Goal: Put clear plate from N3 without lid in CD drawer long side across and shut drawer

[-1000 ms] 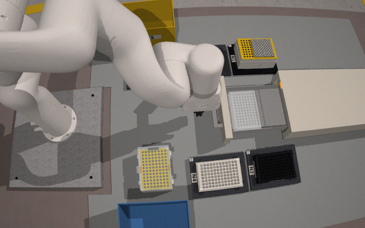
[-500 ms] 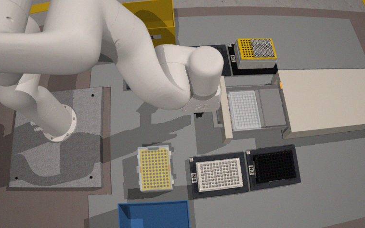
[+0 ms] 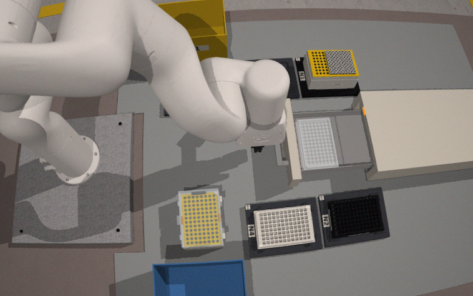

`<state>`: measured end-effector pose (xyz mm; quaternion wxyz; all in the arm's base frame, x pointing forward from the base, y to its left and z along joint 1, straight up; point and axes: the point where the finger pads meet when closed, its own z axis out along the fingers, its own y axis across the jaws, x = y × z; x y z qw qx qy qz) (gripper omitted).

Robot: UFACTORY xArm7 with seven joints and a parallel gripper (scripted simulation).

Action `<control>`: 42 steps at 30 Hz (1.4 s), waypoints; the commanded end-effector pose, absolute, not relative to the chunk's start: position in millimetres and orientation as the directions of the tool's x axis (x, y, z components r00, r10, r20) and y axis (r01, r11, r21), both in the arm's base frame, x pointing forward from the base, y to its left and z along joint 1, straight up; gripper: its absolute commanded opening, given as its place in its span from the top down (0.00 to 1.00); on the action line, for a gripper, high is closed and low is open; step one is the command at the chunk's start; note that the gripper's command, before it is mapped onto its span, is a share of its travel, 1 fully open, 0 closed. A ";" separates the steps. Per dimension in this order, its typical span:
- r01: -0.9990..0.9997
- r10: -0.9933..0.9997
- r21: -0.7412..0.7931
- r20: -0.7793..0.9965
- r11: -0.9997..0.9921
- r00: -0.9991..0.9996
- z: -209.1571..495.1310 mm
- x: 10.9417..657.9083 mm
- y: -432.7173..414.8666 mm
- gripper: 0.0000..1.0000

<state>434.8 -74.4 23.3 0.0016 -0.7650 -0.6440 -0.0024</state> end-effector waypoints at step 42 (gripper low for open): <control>0.985 0.985 0.005 0.006 -0.170 0.170 24.8 464.3 -79.5 1.00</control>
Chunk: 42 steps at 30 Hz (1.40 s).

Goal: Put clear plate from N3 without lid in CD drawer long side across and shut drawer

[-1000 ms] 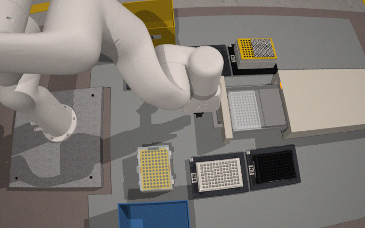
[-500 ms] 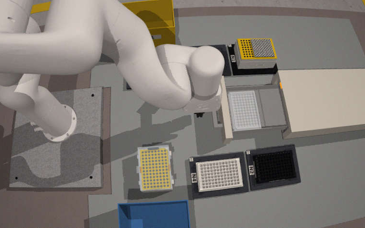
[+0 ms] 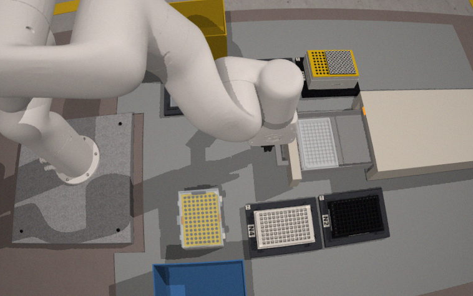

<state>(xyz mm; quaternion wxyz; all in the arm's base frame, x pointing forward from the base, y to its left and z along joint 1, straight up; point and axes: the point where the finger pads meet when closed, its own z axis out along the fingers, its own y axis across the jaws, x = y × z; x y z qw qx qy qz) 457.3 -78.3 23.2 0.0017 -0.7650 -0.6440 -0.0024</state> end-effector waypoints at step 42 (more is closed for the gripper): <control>0.985 0.985 0.005 0.006 -0.170 0.170 25.2 520.2 -89.2 1.00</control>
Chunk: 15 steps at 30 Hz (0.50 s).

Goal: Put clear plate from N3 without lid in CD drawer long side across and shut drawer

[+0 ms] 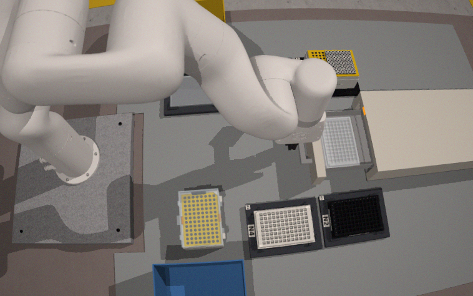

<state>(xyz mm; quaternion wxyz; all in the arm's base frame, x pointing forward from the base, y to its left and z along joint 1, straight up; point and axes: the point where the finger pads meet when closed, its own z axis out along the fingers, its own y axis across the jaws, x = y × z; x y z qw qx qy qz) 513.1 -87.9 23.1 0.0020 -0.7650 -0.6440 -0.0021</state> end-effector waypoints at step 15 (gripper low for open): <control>0.985 0.985 0.005 0.006 -0.170 0.170 25.3 541.6 -92.9 1.00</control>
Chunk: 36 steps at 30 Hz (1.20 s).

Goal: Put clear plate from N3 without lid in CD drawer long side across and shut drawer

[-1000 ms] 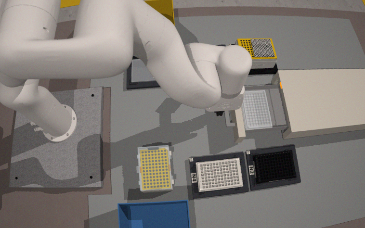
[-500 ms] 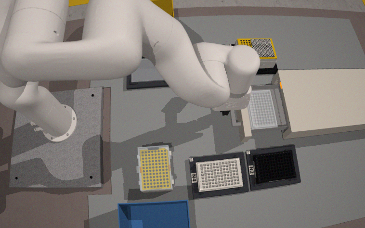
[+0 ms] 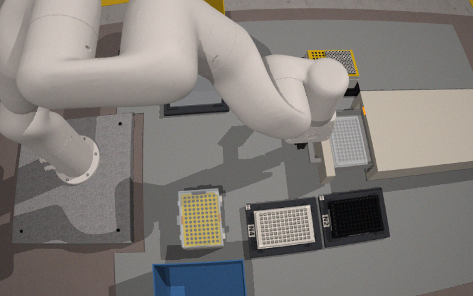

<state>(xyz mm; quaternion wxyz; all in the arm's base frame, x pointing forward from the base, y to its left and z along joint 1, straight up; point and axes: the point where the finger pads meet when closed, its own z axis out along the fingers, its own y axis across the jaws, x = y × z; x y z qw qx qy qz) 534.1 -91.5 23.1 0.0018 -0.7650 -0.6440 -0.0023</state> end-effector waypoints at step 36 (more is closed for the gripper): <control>0.985 0.985 0.006 0.006 -0.170 0.170 25.7 587.6 -100.8 1.00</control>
